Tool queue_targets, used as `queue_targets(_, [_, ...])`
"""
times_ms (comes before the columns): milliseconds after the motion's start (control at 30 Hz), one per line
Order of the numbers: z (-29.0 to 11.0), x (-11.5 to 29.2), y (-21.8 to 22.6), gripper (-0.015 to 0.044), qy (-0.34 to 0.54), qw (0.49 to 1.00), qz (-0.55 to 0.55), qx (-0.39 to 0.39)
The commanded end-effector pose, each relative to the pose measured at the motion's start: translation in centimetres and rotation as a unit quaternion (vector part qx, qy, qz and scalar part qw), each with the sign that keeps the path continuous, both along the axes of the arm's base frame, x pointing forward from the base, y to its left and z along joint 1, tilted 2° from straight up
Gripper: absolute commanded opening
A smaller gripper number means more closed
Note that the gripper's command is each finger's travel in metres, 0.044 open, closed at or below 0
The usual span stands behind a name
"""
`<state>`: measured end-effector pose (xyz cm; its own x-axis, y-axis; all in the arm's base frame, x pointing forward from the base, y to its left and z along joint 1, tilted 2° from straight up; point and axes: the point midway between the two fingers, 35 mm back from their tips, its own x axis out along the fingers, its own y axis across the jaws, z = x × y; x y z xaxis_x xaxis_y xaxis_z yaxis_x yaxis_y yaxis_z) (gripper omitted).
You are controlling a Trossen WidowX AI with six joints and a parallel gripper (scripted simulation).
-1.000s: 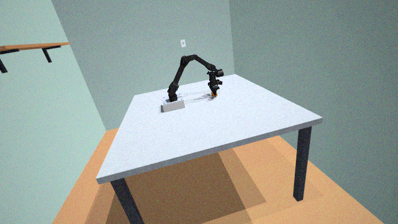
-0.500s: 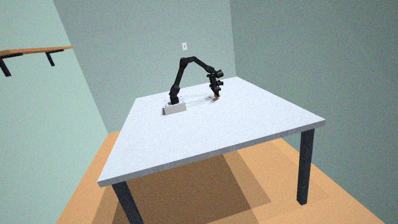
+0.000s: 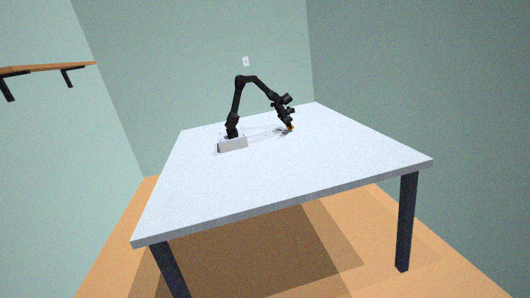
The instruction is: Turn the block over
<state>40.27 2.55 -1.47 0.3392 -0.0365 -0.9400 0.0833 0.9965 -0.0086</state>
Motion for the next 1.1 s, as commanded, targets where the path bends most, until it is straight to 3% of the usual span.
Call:
queue_targets(0, [0.2, -0.1, 0.0, 0.0000, -0.030, 1.000, -0.001, -0.003])
queue_targets(567, [0.7, -1.0, -0.1, 0.0000, -0.124, 0.992, -0.004, -0.008])
queue_targets(1067, [-1.9, 0.5, 0.3, 0.0000, -0.227, 0.973, 0.016, -0.029])
